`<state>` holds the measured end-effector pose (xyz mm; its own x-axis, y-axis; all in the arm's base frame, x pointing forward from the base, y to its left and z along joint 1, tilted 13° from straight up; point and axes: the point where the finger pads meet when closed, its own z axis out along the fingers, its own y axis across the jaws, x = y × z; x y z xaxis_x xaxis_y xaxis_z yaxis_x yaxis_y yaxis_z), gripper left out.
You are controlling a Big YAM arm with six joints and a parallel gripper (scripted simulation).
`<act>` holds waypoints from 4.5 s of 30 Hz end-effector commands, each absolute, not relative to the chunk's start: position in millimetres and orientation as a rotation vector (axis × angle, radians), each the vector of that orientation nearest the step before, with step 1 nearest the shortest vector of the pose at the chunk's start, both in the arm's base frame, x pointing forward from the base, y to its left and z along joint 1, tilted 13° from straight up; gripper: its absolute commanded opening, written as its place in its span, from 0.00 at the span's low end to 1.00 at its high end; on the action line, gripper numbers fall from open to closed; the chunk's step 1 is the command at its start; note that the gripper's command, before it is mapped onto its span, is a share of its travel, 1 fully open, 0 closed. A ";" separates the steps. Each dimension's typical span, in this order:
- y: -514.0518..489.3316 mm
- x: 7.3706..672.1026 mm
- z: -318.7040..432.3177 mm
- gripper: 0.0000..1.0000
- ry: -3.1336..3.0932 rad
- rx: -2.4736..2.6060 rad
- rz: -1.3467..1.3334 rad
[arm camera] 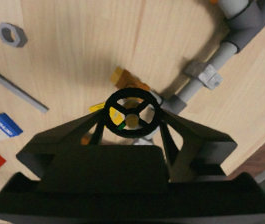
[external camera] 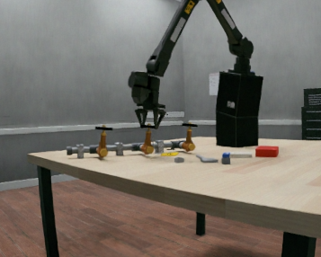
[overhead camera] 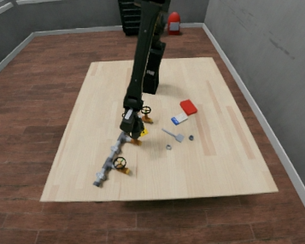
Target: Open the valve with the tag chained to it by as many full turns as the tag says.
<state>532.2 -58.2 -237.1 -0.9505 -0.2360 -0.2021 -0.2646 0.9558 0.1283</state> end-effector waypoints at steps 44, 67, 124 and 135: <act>-57.1 536.1 -234.1 1.00 2.100 -2.000 0.020; -57.1 536.3 -234.1 1.00 2.129 -1.969 0.025; -58.0 537.5 -233.9 1.00 2.473 1.843 0.381; -57.8 537.4 -233.9 1.00 2.309 2.081 0.379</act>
